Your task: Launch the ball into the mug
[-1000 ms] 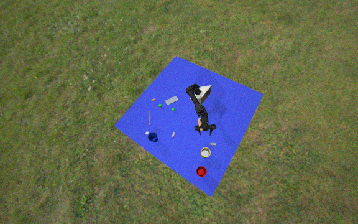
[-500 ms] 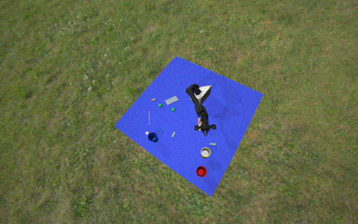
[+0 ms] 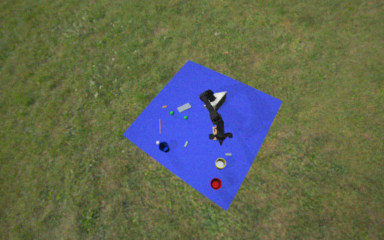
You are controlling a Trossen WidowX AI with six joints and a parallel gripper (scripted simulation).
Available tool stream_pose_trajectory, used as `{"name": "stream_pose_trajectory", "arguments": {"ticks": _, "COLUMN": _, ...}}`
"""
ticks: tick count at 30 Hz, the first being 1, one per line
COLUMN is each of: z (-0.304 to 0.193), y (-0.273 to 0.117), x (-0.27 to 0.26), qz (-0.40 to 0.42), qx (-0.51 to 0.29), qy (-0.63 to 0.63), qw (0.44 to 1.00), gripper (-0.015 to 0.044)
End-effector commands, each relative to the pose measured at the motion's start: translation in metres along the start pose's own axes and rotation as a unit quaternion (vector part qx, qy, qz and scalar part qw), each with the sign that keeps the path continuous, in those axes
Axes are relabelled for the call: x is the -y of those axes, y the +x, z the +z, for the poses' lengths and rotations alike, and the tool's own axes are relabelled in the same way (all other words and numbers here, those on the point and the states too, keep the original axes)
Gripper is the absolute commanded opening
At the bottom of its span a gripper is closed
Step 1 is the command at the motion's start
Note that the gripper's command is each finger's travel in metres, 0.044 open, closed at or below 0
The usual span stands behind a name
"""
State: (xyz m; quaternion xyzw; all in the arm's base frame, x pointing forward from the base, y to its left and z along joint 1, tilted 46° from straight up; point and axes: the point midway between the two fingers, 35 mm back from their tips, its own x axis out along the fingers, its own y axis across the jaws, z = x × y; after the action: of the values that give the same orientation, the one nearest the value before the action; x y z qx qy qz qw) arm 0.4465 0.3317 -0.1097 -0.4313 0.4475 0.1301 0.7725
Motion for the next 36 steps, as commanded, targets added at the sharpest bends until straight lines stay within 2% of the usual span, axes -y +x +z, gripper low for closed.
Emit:
{"name": "stream_pose_trajectory", "arguments": {"ticks": 1, "z": -0.018, "y": -0.005, "x": -0.019, "qz": 0.000, "qx": -0.025, "qy": -0.065, "qw": 0.998, "gripper": 0.0000}}
{"name": "stream_pose_trajectory", "arguments": {"ticks": 18, "z": -0.094, "y": -0.029, "x": -0.071, "qz": 0.005, "qx": -0.123, "qy": -0.327, "qw": 0.937, "gripper": 0.0000}}
{"name": "stream_pose_trajectory", "arguments": {"ticks": 36, "z": -0.170, "y": -0.063, "x": -0.097, "qz": 0.015, "qx": -0.213, "qy": -0.571, "qw": 0.793, "gripper": 0.0000}}
